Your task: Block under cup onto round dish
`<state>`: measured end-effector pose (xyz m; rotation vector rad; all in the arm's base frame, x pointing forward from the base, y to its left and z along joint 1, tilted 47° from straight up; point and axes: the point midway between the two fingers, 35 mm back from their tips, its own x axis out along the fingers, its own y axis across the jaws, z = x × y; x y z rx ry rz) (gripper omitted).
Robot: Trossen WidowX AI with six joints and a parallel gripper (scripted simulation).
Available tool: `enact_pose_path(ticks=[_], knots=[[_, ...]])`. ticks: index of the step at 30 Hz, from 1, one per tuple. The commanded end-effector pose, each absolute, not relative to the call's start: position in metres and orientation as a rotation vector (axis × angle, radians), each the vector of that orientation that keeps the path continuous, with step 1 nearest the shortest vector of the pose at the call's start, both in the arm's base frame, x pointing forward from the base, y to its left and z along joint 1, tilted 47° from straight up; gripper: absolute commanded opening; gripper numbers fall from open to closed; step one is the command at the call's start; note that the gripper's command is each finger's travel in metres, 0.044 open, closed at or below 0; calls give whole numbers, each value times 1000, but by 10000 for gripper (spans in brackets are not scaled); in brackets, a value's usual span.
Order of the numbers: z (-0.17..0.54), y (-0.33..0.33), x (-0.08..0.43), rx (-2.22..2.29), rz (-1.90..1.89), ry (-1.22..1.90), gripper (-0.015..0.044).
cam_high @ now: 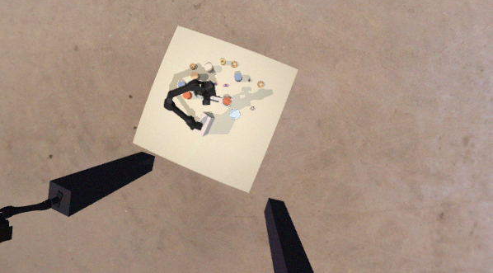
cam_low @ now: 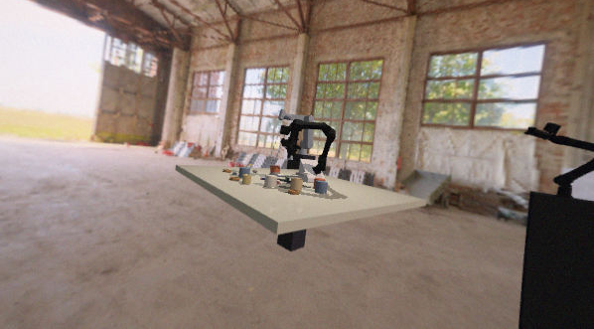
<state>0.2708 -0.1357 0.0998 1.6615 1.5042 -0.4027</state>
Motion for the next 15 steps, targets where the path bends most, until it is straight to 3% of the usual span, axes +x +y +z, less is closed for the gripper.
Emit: enact_pose_path(ticks=[1, 15], knots=[[82, -151, 271, 1646, -402, 1504, 0], [21, -188, 261, 1619, -385, 1518, 0]])
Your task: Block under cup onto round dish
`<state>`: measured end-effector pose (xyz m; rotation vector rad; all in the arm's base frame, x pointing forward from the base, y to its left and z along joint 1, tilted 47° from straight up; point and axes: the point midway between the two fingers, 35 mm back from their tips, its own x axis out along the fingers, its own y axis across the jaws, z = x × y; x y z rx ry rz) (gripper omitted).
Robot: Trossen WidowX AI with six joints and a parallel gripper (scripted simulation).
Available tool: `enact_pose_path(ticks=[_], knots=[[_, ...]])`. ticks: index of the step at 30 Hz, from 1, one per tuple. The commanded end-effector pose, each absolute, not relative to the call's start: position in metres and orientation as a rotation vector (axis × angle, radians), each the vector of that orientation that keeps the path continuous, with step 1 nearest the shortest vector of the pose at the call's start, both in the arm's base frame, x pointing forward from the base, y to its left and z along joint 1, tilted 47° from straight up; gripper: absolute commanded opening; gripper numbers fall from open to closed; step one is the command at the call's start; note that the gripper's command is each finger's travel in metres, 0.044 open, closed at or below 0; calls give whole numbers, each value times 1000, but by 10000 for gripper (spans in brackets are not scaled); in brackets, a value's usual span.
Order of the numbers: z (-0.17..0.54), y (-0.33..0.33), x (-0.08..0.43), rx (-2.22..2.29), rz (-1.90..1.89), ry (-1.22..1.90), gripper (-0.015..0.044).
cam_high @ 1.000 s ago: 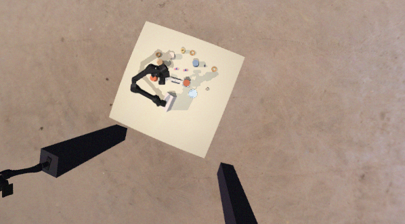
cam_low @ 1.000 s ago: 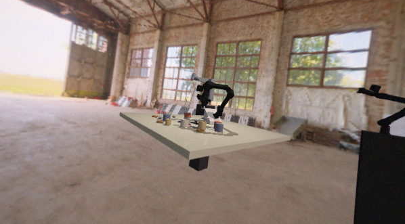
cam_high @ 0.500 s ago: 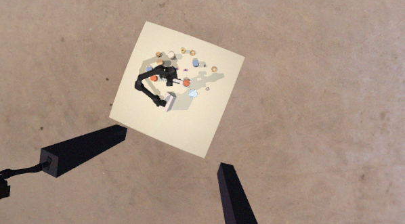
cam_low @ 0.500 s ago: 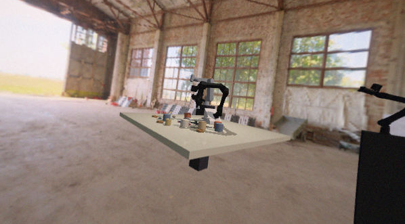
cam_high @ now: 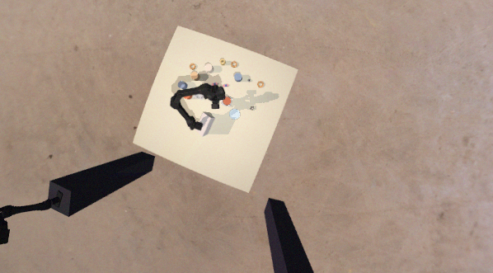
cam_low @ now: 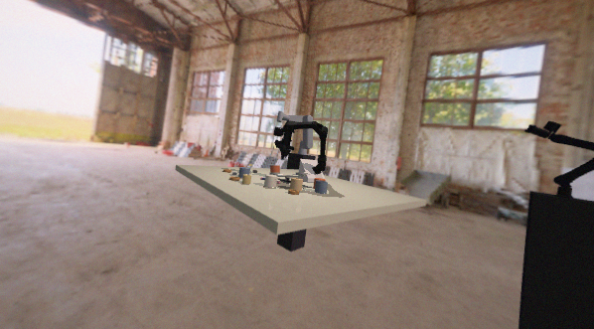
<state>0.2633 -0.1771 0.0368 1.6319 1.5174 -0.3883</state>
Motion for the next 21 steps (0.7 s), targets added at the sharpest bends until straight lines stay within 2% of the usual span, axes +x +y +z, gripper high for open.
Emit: enact_pose_path(ticks=[1, 21], knots=[[17, -190, 259, 1618, -384, 1519, 0], [-75, -223, 225, 1588, -339, 1543, 0]])
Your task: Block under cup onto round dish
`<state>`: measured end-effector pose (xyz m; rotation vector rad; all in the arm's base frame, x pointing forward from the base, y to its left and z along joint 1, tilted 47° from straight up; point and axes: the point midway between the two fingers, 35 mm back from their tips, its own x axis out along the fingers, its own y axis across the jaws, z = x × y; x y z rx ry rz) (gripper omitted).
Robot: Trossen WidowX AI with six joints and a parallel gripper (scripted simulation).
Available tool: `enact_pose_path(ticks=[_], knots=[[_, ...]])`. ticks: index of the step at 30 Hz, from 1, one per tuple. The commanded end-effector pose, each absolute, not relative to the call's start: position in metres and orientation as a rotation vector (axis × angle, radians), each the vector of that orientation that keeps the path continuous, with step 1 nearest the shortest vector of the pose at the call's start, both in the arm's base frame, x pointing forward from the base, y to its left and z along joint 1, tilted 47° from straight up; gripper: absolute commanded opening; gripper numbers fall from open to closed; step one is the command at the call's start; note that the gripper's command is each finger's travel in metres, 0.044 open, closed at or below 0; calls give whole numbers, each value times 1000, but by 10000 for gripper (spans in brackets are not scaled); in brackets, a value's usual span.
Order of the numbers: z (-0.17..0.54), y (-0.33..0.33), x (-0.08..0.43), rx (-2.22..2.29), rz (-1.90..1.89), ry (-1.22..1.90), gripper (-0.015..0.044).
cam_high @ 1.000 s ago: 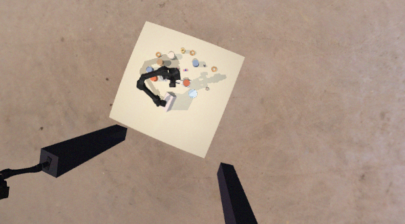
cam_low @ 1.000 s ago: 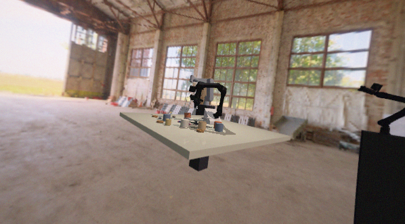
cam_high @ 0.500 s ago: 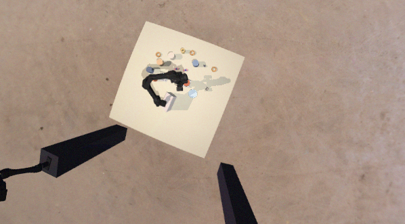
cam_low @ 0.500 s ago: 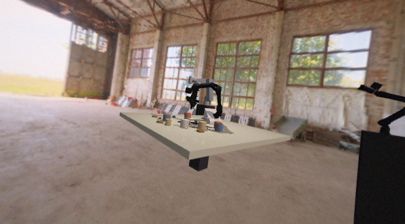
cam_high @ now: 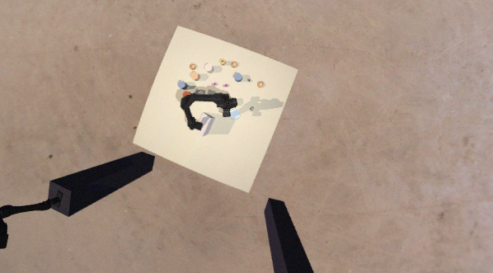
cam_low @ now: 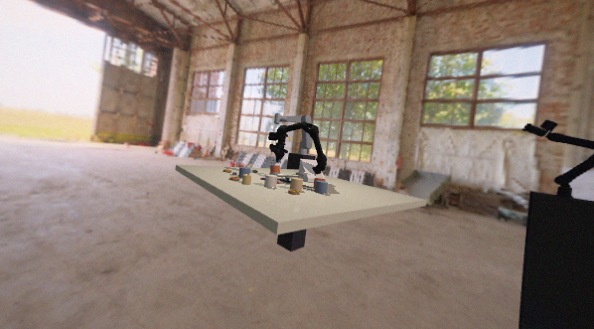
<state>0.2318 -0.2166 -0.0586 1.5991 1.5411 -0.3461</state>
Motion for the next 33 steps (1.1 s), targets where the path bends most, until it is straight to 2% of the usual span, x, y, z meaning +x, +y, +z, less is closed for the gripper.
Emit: enact_pose_path(ticks=[1, 15, 33], knots=[[-80, -224, 223, 1586, -336, 1544, 0], [-142, -230, 192, 1572, -292, 1559, 0], [-171, -200, 199, 1573, -289, 1559, 0]])
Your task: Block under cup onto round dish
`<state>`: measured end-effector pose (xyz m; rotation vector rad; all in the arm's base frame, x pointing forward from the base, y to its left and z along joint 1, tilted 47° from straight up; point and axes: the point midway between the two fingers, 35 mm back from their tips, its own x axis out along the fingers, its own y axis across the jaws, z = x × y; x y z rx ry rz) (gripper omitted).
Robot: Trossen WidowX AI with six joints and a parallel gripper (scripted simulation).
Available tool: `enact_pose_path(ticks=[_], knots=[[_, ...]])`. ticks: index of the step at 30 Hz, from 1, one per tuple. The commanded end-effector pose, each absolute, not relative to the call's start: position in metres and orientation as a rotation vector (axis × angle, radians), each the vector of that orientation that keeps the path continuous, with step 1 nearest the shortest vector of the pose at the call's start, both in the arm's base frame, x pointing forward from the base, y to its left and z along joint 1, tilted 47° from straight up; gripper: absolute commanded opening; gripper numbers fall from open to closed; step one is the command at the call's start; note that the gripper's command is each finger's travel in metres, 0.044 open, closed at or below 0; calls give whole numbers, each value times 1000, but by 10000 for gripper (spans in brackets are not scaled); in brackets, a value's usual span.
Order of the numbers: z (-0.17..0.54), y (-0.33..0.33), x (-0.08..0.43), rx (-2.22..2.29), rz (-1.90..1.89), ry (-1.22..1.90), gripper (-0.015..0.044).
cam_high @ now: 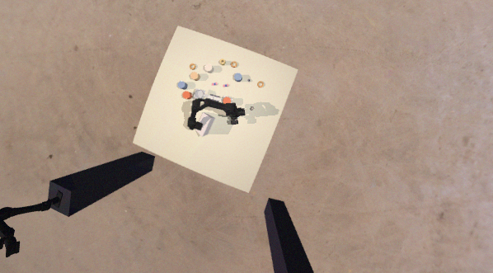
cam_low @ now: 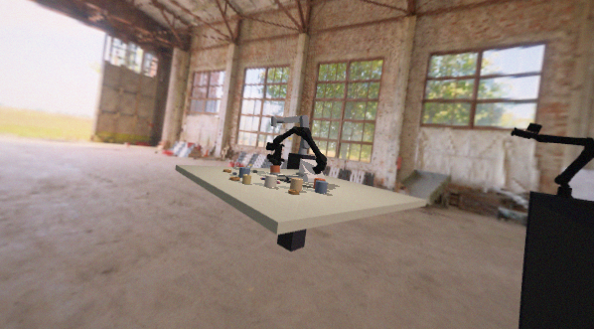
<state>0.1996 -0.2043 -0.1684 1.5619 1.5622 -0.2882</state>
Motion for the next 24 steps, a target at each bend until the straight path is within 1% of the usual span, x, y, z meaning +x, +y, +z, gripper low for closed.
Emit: enact_pose_path(ticks=[1, 18, 24], knots=[[-172, -200, 199, 1573, -289, 1559, 0], [-186, -186, 203, 1573, -288, 1559, 0], [-183, -192, 204, 1559, -290, 1553, 157]])
